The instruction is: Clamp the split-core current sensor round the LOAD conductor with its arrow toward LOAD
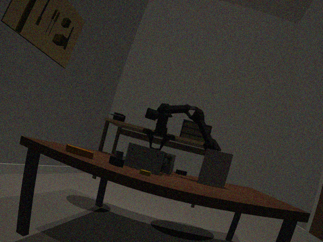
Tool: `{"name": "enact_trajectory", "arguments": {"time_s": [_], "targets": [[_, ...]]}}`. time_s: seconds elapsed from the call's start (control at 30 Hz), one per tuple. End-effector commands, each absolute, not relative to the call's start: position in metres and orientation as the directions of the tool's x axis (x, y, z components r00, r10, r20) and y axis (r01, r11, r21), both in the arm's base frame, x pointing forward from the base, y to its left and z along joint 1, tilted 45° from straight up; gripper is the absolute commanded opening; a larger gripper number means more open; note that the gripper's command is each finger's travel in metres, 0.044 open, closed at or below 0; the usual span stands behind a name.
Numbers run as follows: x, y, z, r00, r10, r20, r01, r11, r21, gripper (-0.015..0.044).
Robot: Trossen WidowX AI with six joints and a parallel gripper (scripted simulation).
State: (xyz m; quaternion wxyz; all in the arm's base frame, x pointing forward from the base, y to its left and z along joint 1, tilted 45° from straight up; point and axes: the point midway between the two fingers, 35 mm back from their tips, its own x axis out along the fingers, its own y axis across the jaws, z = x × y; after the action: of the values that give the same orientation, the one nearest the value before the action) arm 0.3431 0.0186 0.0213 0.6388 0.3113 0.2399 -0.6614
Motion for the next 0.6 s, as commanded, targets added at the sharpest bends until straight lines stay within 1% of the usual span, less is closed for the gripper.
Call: {"name": "enact_trajectory", "arguments": {"time_s": [0.0,0.33,0.57], "targets": [[0.343,0.0192,0.0218,0.01,-0.696,-0.718,0.994,-0.069,0.081,0.0],[0.343,0.0192,0.0218,0.01,-0.696,-0.718,0.994,-0.069,0.081,0.0],[0.343,0.0192,0.0218,0.01,-0.696,-0.718,0.994,-0.069,0.081,0.0184]]}}
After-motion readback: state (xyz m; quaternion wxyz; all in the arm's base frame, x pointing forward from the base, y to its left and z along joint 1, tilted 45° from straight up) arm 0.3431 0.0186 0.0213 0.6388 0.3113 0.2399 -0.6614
